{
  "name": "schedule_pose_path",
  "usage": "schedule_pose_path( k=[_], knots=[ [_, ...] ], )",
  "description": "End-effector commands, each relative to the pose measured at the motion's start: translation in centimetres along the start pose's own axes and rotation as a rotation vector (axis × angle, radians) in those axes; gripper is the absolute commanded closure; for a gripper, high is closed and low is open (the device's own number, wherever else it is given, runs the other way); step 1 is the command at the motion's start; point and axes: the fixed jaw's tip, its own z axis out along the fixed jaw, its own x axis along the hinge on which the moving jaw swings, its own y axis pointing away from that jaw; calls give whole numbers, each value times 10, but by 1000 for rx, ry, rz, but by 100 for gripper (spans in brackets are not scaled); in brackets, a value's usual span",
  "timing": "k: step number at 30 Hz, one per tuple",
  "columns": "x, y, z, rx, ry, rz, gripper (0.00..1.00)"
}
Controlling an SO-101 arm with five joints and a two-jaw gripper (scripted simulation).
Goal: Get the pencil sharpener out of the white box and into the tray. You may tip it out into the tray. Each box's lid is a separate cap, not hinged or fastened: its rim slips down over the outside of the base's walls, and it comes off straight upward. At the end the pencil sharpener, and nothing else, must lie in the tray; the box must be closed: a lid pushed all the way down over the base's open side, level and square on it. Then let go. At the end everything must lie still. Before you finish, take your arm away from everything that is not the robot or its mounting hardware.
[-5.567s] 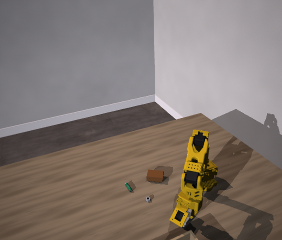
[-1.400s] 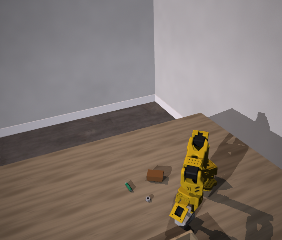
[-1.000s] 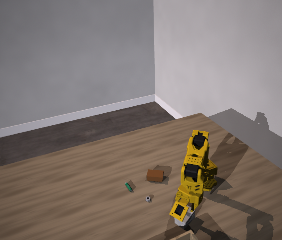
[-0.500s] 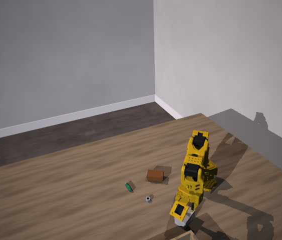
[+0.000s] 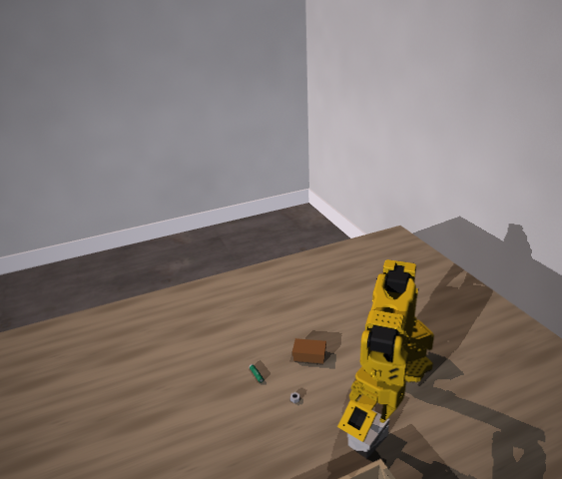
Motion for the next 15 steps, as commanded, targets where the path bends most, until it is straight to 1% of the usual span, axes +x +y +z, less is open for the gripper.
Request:
schedule_pose_path(
  k=[1,9,15],
  knots=[
    [-5,1,-11,-22,-59,-8,70],
    [-5,0,-11,-21,-60,-35,70],
    [-5,0,-11,-19,-60,-91,70]
  ],
)
